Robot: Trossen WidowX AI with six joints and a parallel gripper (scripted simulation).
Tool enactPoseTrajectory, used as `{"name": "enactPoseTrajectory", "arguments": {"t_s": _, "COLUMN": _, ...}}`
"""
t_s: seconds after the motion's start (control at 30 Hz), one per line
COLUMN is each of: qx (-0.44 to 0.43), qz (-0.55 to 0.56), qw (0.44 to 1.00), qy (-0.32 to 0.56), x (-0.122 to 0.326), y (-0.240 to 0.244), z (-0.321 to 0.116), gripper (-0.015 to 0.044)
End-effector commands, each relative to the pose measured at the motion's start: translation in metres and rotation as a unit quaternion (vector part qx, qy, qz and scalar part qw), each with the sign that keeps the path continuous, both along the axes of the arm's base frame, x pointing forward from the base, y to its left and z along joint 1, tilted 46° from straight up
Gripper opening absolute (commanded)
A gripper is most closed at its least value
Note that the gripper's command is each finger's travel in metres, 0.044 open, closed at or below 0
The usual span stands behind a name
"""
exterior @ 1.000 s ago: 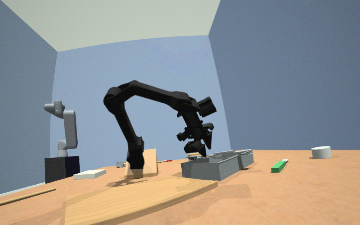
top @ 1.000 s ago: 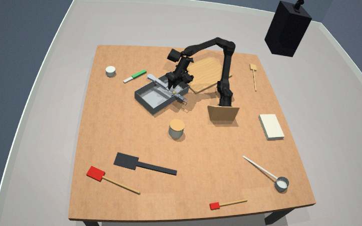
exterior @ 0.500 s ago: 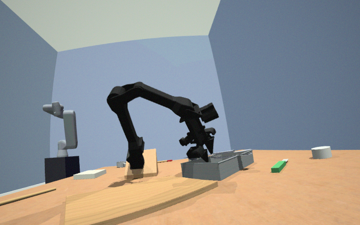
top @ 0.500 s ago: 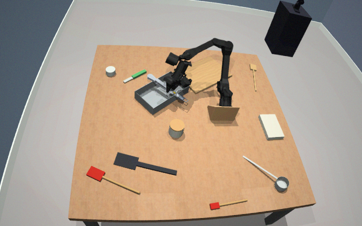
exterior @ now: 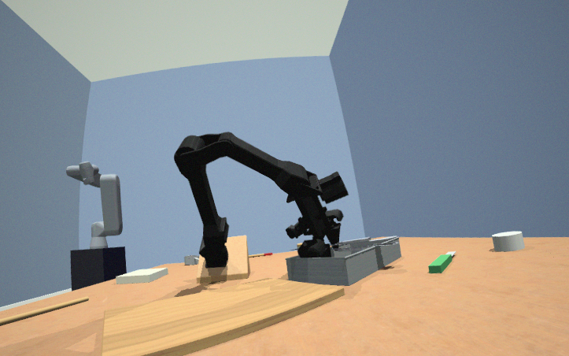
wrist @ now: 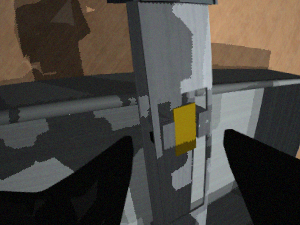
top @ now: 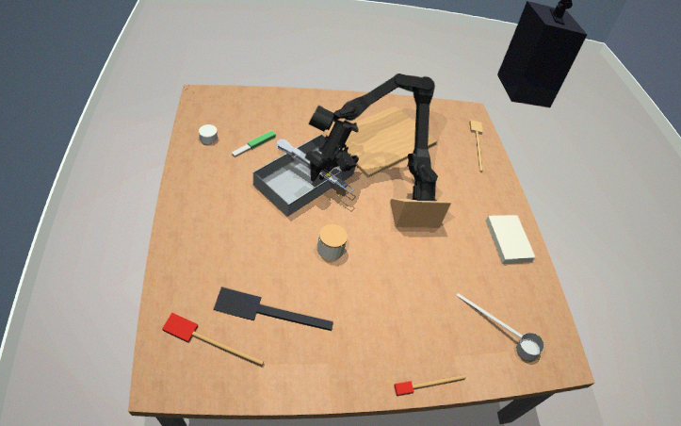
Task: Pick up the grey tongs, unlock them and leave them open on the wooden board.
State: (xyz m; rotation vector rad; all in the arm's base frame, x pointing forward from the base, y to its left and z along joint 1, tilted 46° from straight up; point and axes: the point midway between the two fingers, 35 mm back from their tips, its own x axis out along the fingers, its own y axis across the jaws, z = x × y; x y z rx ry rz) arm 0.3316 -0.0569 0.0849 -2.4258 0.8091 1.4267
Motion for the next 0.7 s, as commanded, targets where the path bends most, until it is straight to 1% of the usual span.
{"name": "enactPoseTrajectory", "arguments": {"t_s": 0.0, "qx": 0.001, "qz": 0.0, "qw": 1.0, "qy": 0.004, "x": -0.0005, "y": -0.0018, "z": -0.0055, "gripper": 0.026}}
{"name": "enactPoseTrajectory", "arguments": {"t_s": 0.03, "qx": 0.001, "qz": 0.0, "qw": 1.0, "qy": 0.004, "x": -0.0005, "y": -0.0018, "z": -0.0055, "gripper": 0.026}}
{"name": "enactPoseTrajectory", "arguments": {"t_s": 0.27, "qx": 0.0, "qz": 0.0, "qw": 1.0, "qy": 0.001, "x": 0.0, "y": -0.0007, "z": -0.0015, "gripper": 0.0076}}
{"name": "enactPoseTrajectory", "arguments": {"t_s": 0.53, "qx": 0.0, "qz": 0.0, "qw": 1.0, "qy": 0.001, "x": 0.0, "y": -0.0007, "z": -0.0015, "gripper": 0.0023}}
{"name": "enactPoseTrajectory", "arguments": {"t_s": 0.67, "qx": 0.0, "qz": 0.0, "qw": 1.0, "qy": 0.001, "x": 0.0, "y": -0.0007, "z": -0.0015, "gripper": -0.0082}}
